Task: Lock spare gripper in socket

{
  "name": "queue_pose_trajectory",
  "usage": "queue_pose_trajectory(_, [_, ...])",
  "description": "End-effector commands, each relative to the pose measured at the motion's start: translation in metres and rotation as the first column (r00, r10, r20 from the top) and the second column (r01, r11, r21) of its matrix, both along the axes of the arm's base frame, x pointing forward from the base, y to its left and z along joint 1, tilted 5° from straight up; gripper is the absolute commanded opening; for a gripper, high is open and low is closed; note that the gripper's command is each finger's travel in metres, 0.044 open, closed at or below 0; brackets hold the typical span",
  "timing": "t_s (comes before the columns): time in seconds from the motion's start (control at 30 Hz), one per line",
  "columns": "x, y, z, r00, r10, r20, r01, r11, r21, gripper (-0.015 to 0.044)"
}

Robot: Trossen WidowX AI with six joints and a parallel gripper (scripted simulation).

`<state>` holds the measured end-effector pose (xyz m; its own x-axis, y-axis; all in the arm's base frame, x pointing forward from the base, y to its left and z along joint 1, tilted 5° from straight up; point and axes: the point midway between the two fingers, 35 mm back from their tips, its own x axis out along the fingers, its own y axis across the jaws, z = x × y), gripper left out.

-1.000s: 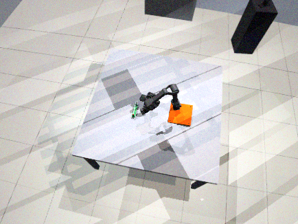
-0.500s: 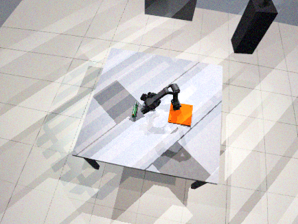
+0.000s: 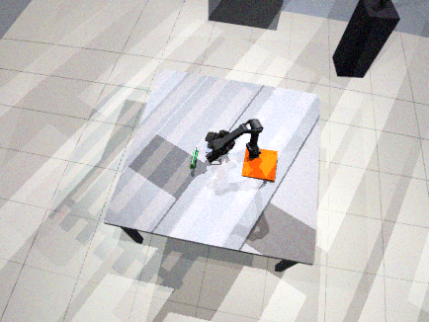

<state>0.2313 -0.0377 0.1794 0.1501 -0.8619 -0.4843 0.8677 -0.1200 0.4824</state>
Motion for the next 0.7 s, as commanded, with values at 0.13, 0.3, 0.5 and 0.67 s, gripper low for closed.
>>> queue_pose_trajectory(0.13, [-0.008, -0.002, 0.014, 1.000, 0.016, 0.004, -0.016, 1.000, 0.011, 0.0440])
queue_pose_trajectory(0.3, [-0.014, -0.004, 0.024, 0.999, 0.043, 0.016, -0.043, 0.999, 0.027, 0.0440])
queue_pose_trajectory(0.5, [-0.017, -0.006, 0.034, 0.998, 0.065, 0.026, -0.066, 0.997, 0.040, 0.0440])
queue_pose_trajectory(0.67, [-0.017, -0.009, 0.046, 0.996, 0.084, 0.036, -0.086, 0.995, 0.050, 0.0440])
